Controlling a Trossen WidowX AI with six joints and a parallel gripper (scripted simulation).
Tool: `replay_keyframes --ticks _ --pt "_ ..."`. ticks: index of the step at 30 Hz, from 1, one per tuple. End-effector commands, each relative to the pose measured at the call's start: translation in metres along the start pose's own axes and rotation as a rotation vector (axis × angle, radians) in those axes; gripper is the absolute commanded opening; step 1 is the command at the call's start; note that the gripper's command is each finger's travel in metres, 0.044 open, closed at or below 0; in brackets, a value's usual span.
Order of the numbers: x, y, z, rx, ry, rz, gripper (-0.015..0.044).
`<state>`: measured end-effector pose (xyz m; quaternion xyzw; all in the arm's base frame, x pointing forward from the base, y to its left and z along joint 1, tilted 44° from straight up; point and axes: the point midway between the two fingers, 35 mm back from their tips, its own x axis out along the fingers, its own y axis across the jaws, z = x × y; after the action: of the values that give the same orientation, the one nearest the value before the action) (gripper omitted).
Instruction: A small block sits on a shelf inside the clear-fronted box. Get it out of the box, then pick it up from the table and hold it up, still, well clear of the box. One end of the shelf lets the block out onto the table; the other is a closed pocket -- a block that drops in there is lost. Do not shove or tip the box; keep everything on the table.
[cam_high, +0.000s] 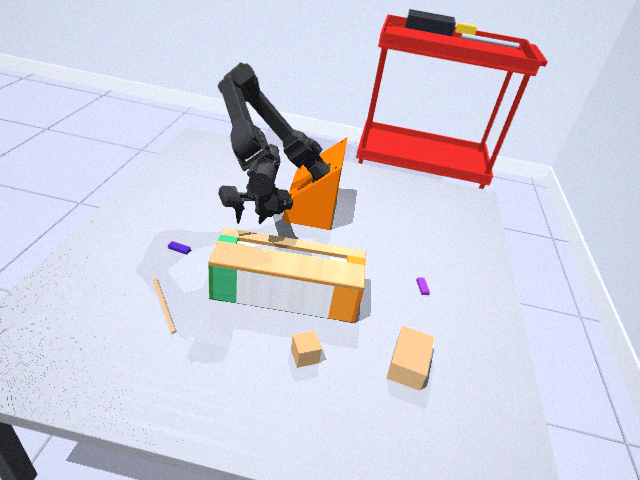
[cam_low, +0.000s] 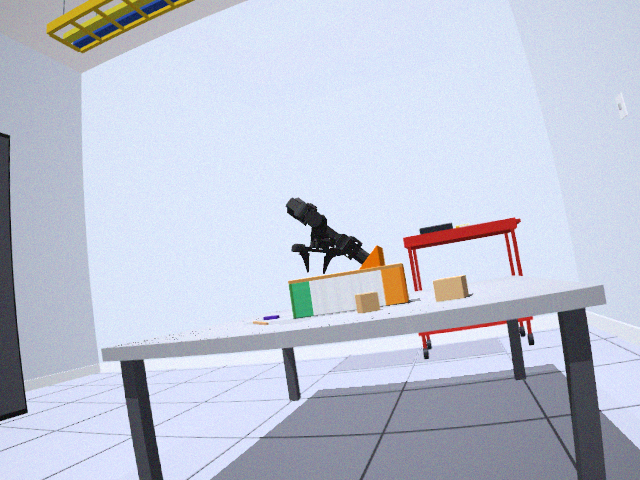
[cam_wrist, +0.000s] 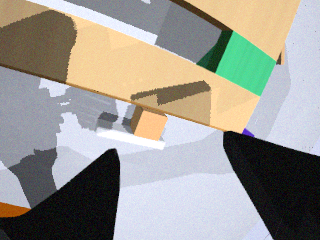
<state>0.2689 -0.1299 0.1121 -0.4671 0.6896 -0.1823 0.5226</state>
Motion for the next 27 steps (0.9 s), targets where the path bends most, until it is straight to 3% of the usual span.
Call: replay_keyframes --ticks 1,7,27 --pt "0.001 -0.001 -0.012 0.793 -0.062 0.087 0.0285" --pt "0.000 -0.004 -0.021 1.491 -0.085 0.189 0.0285" --pt "-0.004 -0.017 -0.039 2.984 0.017 0.542 0.0285"
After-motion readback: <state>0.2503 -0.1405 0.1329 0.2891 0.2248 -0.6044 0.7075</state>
